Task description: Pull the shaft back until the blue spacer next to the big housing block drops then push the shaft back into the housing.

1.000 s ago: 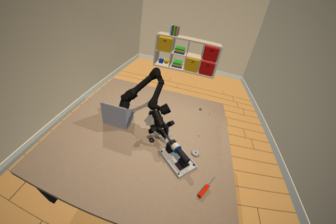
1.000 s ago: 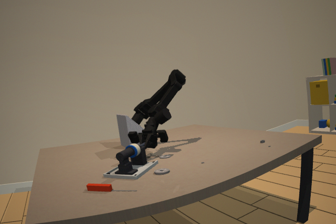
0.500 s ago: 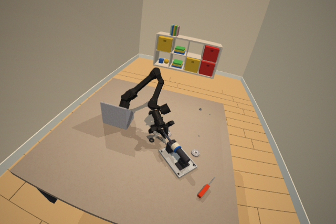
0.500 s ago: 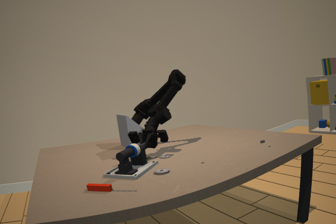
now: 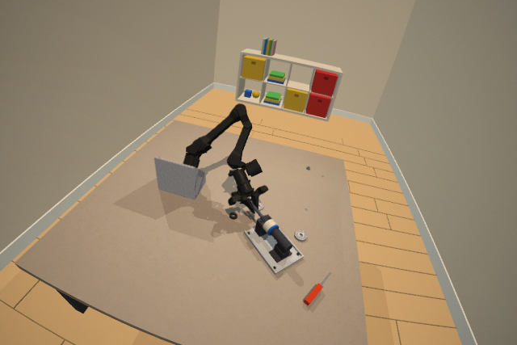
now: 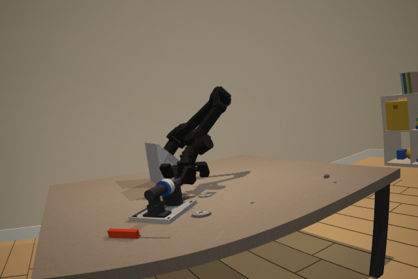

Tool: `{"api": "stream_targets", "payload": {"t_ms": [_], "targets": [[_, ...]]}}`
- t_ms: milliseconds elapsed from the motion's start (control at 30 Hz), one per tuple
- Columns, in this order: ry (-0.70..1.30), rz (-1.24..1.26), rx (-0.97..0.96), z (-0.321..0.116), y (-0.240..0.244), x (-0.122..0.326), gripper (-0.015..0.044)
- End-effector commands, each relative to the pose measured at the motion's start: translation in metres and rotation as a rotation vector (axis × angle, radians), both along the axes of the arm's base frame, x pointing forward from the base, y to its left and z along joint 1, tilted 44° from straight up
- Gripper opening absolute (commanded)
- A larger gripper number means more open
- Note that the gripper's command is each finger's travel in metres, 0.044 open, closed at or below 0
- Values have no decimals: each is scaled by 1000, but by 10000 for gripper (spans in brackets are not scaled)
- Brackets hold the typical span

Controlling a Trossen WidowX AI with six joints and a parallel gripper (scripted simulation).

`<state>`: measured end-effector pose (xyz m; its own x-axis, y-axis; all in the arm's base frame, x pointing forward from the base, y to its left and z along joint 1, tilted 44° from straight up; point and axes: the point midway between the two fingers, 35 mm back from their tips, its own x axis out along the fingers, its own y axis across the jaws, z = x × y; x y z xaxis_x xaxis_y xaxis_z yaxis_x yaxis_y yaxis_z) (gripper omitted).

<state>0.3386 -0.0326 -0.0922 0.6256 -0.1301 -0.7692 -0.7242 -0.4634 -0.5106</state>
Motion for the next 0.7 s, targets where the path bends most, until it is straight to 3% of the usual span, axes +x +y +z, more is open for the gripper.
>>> {"api": "stream_targets", "payload": {"t_ms": [0, 667], "targets": [[2, -2, 2, 0, 1, -1, 0], [2, -2, 2, 1, 2, -3, 0]]}}
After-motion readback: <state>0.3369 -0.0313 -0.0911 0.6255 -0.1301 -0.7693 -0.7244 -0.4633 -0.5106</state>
